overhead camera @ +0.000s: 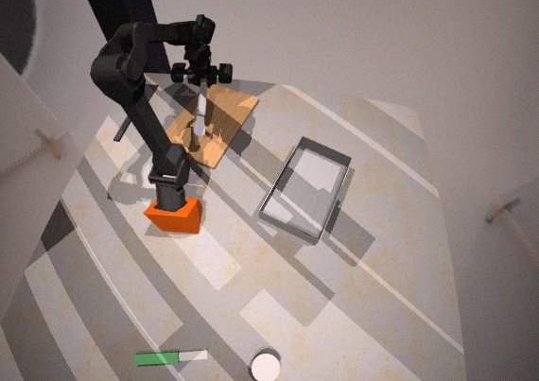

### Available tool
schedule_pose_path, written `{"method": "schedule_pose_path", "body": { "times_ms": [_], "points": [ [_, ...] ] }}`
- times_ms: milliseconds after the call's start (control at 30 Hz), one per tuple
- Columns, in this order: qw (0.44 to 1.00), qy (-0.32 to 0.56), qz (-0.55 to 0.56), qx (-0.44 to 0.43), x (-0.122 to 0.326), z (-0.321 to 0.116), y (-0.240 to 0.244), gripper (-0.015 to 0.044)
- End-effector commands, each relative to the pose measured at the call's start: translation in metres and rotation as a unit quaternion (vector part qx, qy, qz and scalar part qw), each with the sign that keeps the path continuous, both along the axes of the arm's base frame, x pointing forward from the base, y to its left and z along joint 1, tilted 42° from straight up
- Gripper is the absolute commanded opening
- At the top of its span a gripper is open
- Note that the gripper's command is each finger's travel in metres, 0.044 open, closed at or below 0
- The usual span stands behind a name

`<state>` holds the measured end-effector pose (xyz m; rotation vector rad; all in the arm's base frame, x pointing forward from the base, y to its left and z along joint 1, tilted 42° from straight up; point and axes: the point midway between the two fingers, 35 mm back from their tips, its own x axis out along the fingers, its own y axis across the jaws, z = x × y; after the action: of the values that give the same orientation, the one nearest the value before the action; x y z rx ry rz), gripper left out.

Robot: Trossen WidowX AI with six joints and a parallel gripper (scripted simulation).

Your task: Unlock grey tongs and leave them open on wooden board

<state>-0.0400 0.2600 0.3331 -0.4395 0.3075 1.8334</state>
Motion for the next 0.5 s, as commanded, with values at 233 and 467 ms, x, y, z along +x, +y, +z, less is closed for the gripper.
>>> {"method": "schedule_pose_path", "body": {
  "times_ms": [233, 467],
  "points": [
    [0.995, -0.057, 0.005, -0.087, -0.007, -0.011, 0.007, -0.015],
    [0.985, -0.098, 0.013, -0.138, -0.012, -0.017, 0.009, -0.015]
  ]
}}
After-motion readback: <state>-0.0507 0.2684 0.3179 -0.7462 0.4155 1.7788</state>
